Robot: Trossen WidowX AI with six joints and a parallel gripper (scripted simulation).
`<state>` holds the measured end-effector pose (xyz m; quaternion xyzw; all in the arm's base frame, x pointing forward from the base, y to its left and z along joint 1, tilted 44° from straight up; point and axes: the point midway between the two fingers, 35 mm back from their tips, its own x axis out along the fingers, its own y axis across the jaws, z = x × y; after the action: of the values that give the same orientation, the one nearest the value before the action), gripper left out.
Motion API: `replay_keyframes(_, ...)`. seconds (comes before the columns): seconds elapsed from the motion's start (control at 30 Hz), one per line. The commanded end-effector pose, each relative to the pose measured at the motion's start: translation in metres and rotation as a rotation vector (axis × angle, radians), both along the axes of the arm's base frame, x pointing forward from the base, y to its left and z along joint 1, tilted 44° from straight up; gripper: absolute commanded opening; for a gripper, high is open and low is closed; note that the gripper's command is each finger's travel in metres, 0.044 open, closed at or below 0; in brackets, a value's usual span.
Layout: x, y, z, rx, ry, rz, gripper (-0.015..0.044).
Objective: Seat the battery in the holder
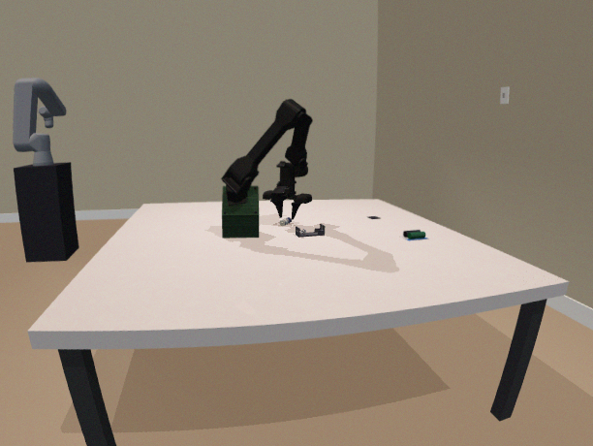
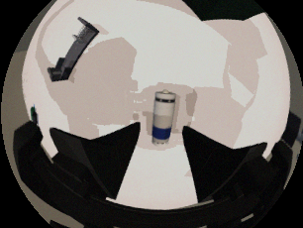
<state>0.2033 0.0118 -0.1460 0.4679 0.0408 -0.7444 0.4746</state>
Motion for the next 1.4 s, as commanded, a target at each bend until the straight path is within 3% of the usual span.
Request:
replay_keyframes(0.0, -0.004, -0.008, -0.005, -0.008, 0.009, 0.002, 0.0239)
replay_keyframes(0.27, -0.006, -0.015, -0.012, -0.009, 0.009, 0.001, 0.0239)
replay_keyframes(0.47, -0.006, -0.015, -0.012, -0.009, 0.009, 0.001, 0.0081)
replay_keyframes(0.5, -0.006, -0.015, -0.012, -0.009, 0.009, 0.001, 0.0077)
replay_keyframes(0.77, -0.006, -0.014, -0.011, -0.009, 0.009, 0.001, 0.0077)
replay_keyframes(0.97, 0.0, 0.018, 0.023, -0.006, 0.009, 0.001, 0.0077)
replay_keyframes(1.13, 0.0, 0.019, 0.024, -0.006, 0.013, 0.006, 0.0077)
replay_keyframes(1.37, 0.011, 0.011, 0.037, 0.032, 0.183, 0.196, 0.0077)
